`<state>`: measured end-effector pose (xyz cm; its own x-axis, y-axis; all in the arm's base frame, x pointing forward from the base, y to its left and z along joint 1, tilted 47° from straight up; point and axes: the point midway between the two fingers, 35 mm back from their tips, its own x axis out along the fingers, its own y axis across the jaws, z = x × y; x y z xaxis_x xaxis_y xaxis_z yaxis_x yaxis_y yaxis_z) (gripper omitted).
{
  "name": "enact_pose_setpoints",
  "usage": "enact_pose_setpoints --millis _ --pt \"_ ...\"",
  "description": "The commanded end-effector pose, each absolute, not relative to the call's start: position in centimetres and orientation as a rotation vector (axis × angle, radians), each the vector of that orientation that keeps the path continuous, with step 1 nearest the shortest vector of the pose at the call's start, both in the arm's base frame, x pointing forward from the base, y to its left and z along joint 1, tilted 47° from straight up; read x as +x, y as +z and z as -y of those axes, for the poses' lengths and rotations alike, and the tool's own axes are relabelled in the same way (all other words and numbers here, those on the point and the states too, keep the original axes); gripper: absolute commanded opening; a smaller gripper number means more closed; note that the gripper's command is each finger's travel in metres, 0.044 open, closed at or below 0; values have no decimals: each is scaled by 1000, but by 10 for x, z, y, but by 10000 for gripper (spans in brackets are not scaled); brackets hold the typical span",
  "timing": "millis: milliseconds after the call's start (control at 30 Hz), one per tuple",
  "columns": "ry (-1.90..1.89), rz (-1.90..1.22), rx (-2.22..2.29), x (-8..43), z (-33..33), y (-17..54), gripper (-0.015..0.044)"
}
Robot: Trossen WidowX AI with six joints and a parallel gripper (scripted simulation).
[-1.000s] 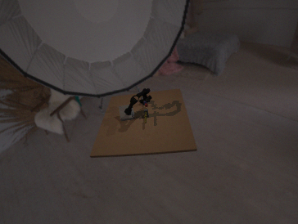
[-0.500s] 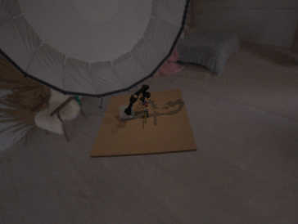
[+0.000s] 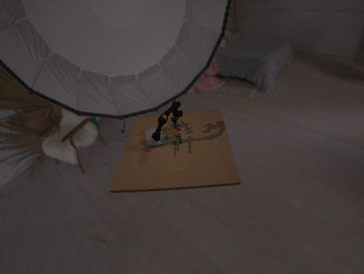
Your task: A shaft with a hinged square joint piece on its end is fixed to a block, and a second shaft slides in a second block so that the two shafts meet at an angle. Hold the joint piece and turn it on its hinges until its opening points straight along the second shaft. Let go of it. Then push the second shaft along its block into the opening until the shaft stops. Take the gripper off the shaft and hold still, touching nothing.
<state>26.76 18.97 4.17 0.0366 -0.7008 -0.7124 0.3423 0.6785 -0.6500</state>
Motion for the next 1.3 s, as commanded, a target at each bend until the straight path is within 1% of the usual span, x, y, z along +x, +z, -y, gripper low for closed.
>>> enact_pose_setpoints --millis 0,600,1267 --pt "-843 -1298 -289 268 -187 44 440" --pt "-1083 -1168 343 271 -137 60 440" --pt "-1304 -944 1026 263 -87 69 440"
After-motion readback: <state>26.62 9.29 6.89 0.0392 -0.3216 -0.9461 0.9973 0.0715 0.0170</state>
